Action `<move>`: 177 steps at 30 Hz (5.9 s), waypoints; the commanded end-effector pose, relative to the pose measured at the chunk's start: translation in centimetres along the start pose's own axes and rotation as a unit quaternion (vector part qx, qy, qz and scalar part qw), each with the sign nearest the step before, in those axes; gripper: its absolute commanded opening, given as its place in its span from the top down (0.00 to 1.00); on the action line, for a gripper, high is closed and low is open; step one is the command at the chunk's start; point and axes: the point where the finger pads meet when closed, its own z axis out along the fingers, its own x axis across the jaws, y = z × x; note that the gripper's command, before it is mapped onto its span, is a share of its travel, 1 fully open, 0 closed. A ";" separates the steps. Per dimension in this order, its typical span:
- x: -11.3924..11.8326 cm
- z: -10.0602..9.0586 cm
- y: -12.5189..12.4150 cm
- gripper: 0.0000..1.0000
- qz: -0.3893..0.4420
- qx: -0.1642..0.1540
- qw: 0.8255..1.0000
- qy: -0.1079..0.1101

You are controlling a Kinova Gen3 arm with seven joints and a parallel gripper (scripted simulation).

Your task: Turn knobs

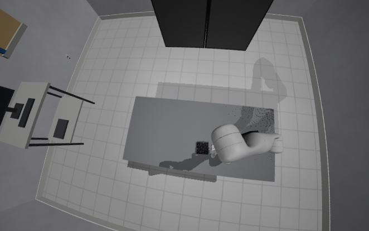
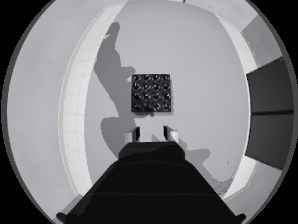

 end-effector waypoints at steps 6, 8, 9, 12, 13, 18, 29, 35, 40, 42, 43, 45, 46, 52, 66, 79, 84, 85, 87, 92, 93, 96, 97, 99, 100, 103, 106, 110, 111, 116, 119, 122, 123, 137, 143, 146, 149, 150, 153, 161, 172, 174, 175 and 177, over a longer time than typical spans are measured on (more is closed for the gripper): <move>0.0 0.0 0.0 0.00 0.000 0.001 1.000 0.000; 0.0 0.0 0.0 0.00 0.000 0.001 1.000 0.000; 0.0 0.0 0.0 0.00 0.000 0.001 1.000 0.000; 0.0 0.0 0.0 0.00 0.000 0.001 1.000 0.000; 0.0 0.0 0.0 0.00 0.000 0.001 1.000 0.000; 0.0 0.0 0.0 0.00 0.000 0.001 1.000 0.000; 0.0 0.0 0.0 0.00 0.000 0.001 1.000 0.000; 0.0 0.0 0.0 0.00 0.000 0.001 1.000 0.000; 0.0 0.0 0.0 0.00 0.000 0.001 1.000 0.000; 0.0 0.0 0.0 0.00 0.000 0.001 1.000 0.000; 0.0 0.0 0.0 0.00 0.000 0.001 1.000 0.000; 0.0 0.0 0.0 0.00 0.000 0.001 1.000 0.000; 0.0 0.0 0.0 0.00 0.000 0.001 1.000 0.000; 0.0 0.0 0.0 0.00 0.000 0.001 1.000 0.000; -0.3 0.0 -0.4 0.00 -0.025 0.001 1.000 -0.003; -2.4 -0.1 -2.7 0.00 -0.230 0.006 0.973 -0.020; -3.2 -0.4 -4.1 0.00 -0.375 0.010 0.927 -0.025; -3.3 -0.4 -4.4 0.00 -0.405 0.011 0.914 -0.025; -3.4 -0.6 -4.9 0.00 -0.463 0.012 0.886 -0.024; -3.4 -0.9 -5.7 0.00 -0.545 0.013 0.838 -0.021; -3.3 -0.9 -5.9 0.00 -0.571 0.013 0.821 -0.020; -2.9 -1.2 -6.6 0.00 -0.639 0.011 0.769 -0.015; -2.8 -1.3 -6.8 0.00 -0.659 0.010 0.752 -0.014; -2.5 -1.5 -7.1 0.00 -0.693 0.009 0.720 -0.010; -2.3 -1.5 -7.3 0.00 -0.708 0.008 0.706 -0.009; -1.8 -1.7 -7.7 0.00 -0.744 0.005 0.668 -0.004; -1.5 -1.9 -8.0 0.00 -0.767 0.002 0.642 -0.001; -1.3 -2.0 -8.1 0.00 -0.776 0.001 0.631 0.000; -1.3 -2.0 -8.2 0.00 -0.779 0.001 0.627 0.000; -1.2 -2.0 -8.2 0.00 -0.783 0.000 0.622 0.001; -1.2 -2.0 -8.2 0.54 -0.783 0.000 0.622 0.001; -1.2 -2.0 -8.2 0.54 -0.783 0.000 0.622 0.001; -1.2 -2.0 -8.2 0.54 -0.783 0.000 0.622 0.001; -1.2 -2.0 -8.2 0.54 -0.783 0.000 0.622 0.001; -1.2 -2.0 -8.2 0.54 -0.783 0.000 0.622 0.001; -1.2 -2.0 -8.2 0.54 -0.783 0.000 0.622 0.001; -1.2 -2.0 -8.2 0.54 -0.783 0.000 0.622 0.001; -1.2 -2.0 -8.2 0.54 -0.783 0.000 0.622 0.001; -1.2 -2.0 -8.2 0.54 -0.783 0.000 0.622 0.001; -1.2 -1.9 -8.2 0.54 -0.783 0.000 0.622 0.001; -1.2 -1.1 -8.2 0.54 -0.783 0.001 0.622 0.001; -1.2 -0.9 -8.3 0.54 -0.783 0.001 0.622 0.001; -1.2 -0.8 -8.3 0.54 -0.783 0.001 0.622 0.001; -1.2 -0.8 -8.3 0.54 -0.783 0.001 0.622 0.001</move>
